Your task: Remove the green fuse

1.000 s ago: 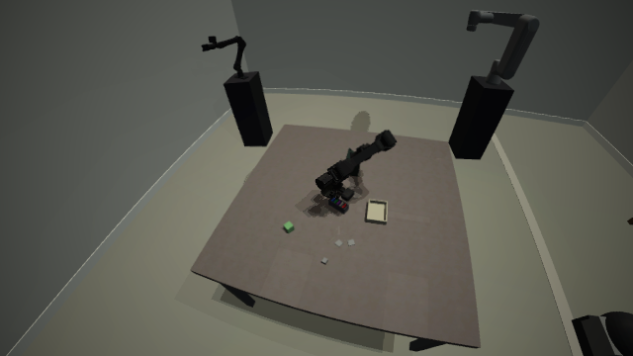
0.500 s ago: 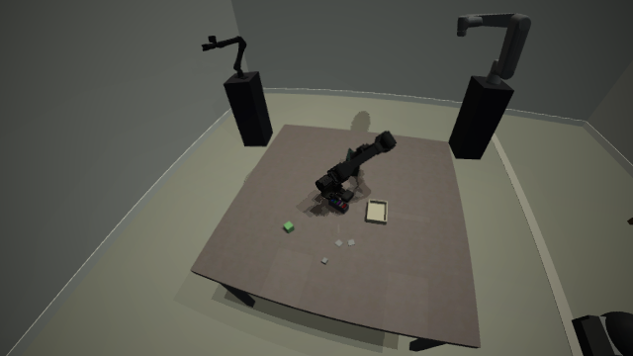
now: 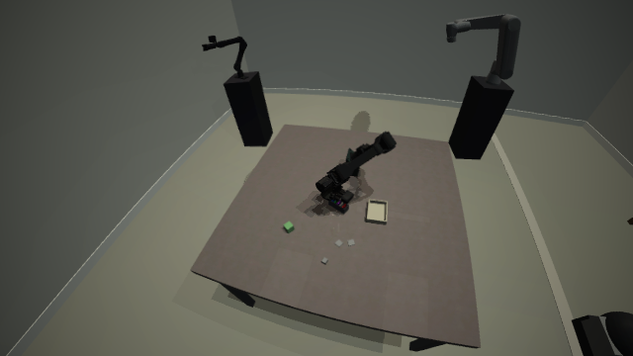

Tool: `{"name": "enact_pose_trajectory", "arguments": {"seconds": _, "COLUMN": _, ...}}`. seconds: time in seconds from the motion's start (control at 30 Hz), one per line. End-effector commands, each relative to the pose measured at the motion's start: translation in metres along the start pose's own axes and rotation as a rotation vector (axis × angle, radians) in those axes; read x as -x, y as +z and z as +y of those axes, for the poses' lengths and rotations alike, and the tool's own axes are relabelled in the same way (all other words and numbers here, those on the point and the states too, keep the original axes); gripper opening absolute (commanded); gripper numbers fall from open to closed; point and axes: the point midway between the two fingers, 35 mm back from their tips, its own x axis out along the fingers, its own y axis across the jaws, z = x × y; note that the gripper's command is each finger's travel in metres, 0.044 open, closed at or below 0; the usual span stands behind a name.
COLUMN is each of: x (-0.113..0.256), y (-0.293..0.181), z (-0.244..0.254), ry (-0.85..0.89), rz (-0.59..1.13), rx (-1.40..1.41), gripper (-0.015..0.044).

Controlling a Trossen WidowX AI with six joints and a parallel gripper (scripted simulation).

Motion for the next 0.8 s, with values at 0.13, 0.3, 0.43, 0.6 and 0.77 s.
{"name": "enact_pose_trajectory", "arguments": {"seconds": 0.13, "x": -0.0070, "y": -0.0005, "z": 0.0006, "ry": 0.004, "rz": 0.002, "rx": -0.002, "gripper": 0.0064}}
{"name": "enact_pose_trajectory", "arguments": {"seconds": 0.3, "x": -0.0062, "y": -0.0004, "z": 0.0001, "ry": 0.000, "rz": 0.002, "rx": 0.000, "gripper": 0.0058}}
{"name": "enact_pose_trajectory", "arguments": {"seconds": 0.43, "x": -0.0062, "y": -0.0004, "z": 0.0001, "ry": 0.000, "rz": 0.002, "rx": 0.000, "gripper": 0.0031}}
{"name": "enact_pose_trajectory", "arguments": {"seconds": 0.6, "x": -0.0062, "y": -0.0004, "z": 0.0001, "ry": 0.000, "rz": 0.002, "rx": 0.000, "gripper": 0.0000}}
{"name": "enact_pose_trajectory", "arguments": {"seconds": 0.77, "x": -0.0058, "y": -0.0004, "z": 0.0001, "ry": 0.000, "rz": 0.002, "rx": 0.000, "gripper": 0.0000}}
